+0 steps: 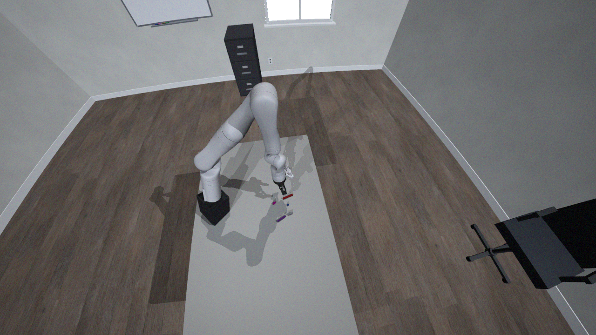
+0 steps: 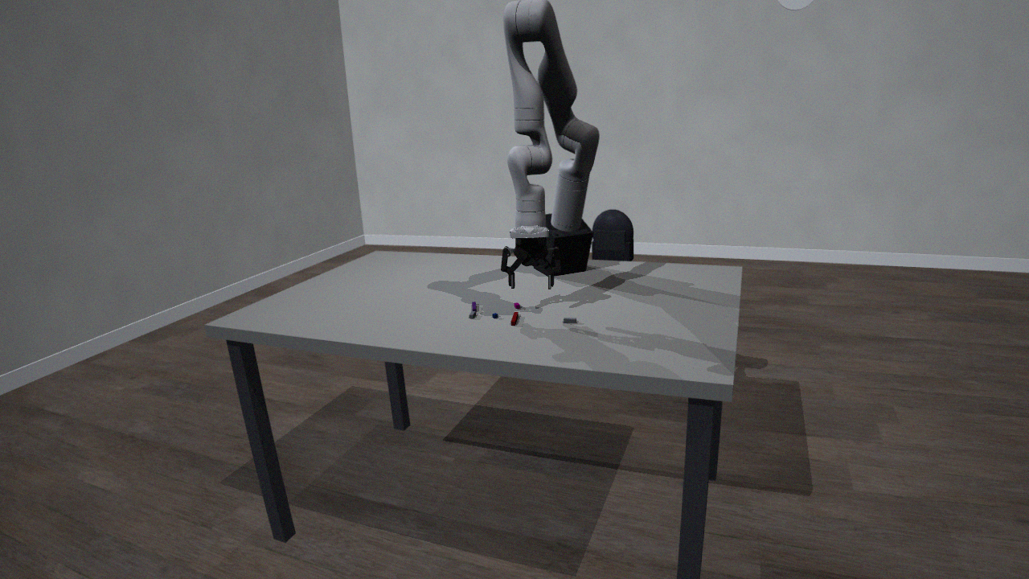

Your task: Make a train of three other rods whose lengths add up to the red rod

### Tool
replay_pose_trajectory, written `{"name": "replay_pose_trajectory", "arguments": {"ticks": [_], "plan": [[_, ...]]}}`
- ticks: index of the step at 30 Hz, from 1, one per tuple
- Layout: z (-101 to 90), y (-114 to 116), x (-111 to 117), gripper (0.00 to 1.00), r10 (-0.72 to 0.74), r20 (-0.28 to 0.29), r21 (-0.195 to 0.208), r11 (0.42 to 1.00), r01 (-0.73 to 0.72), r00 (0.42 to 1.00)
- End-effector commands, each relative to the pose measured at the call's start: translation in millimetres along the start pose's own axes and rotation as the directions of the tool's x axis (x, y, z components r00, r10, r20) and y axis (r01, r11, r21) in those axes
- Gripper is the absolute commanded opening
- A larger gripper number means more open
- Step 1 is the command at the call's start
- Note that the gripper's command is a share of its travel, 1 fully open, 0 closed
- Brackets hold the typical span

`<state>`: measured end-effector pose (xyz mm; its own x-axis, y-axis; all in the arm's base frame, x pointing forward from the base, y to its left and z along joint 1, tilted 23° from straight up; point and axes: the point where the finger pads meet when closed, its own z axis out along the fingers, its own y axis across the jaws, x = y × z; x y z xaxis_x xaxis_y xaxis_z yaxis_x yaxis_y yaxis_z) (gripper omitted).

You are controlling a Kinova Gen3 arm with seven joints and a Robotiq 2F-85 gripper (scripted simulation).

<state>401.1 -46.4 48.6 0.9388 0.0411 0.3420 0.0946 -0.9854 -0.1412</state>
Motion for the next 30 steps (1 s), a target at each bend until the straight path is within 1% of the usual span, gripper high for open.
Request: {"name": "replay_pose_trajectory", "arguments": {"ticks": [1,3,5,7,10,12,14,16,19,20,22,26,28,30], "plan": [[0.0,12.8,-0.1,1.0,0.136,0.004,-0.009,0.991,-0.136,0.991],[0.1,20.2,-0.6,1.0,0.27,0.005,-0.016,0.963,-0.27,0.963],[0.1,20.2,-0.6,1.0,0.27,0.005,-0.016,0.963,-0.27,0.963],[0.1,27.7,-1.2,1.0,0.408,0.004,-0.022,0.913,-0.408,0.913],[0.1,38.6,-2.5,1.0,0.604,0.001,-0.03,0.797,-0.604,0.797],[0.0,45.2,-3.3,1.0,0.715,-0.001,-0.033,0.699,-0.715,0.699],[-0.1,51.3,-4.1,1.0,0.81,-0.004,-0.034,0.586,-0.81,0.586],[-0.3,56.9,-4.8,1.0,0.887,-0.006,-0.034,0.461,-0.887,0.462],[-0.6,64.8,-5.5,1.0,0.966,-0.008,-0.032,0.257,-0.966,0.257],[-0.7,67.3,-5.6,1.0,0.983,-0.008,-0.031,0.186,-0.982,0.186],[-0.7,67.3,-5.6,1.0,0.983,-0.008,-0.031,0.186,-0.982,0.186],[-1.3,76.4,-5.4,1.0,0.995,-0.005,-0.025,-0.104,-0.994,-0.104],[-1.6,80.2,-4.9,1.0,0.973,-0.001,-0.023,-0.232,-0.972,-0.232],[-1.9,83.6,-4.1,1.0,0.938,0.004,-0.02,-0.346,-0.938,-0.346]]}}
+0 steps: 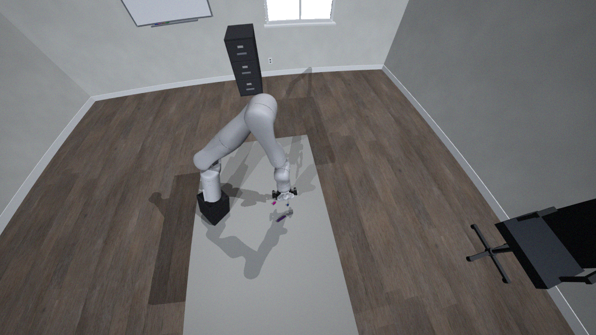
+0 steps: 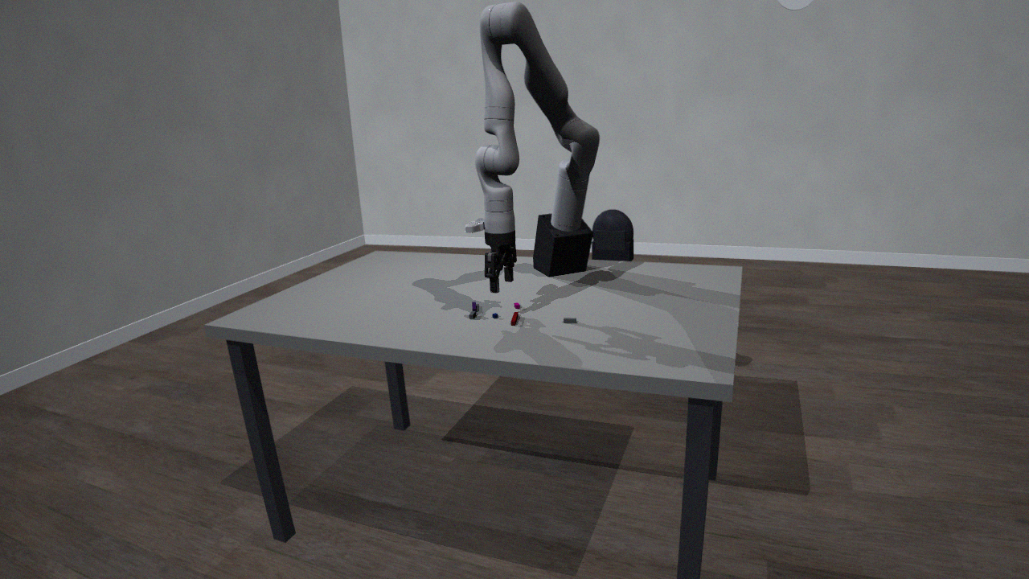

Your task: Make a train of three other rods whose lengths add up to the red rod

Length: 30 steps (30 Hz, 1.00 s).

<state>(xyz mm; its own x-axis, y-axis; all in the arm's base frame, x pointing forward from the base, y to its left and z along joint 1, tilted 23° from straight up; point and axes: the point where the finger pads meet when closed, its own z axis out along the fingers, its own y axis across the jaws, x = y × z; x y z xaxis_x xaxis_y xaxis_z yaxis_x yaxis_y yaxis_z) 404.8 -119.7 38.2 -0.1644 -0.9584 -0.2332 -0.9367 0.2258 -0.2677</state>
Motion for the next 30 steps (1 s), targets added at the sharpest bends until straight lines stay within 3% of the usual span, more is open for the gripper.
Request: {"name": "replay_pose_trajectory", "arguments": {"ticks": [1,7,16,22,23,30], "plan": [[-0.9,-2.4,10.8,1.0,0.13,0.005,0.005,0.991,-0.13,0.991],[-2.0,-7.0,16.7,1.0,0.373,0.026,0.006,0.927,-0.374,0.927],[-2.7,-9.9,19.8,1.0,0.493,0.039,0.005,0.87,-0.493,0.869],[-2.8,-10.3,20.2,1.0,0.507,0.041,0.004,0.861,-0.508,0.861],[-2.8,-10.3,20.2,0.24,0.507,0.041,0.004,0.861,-0.508,0.861],[-2.8,-10.3,20.2,0.24,0.507,0.041,0.004,0.861,-0.508,0.861]]}}
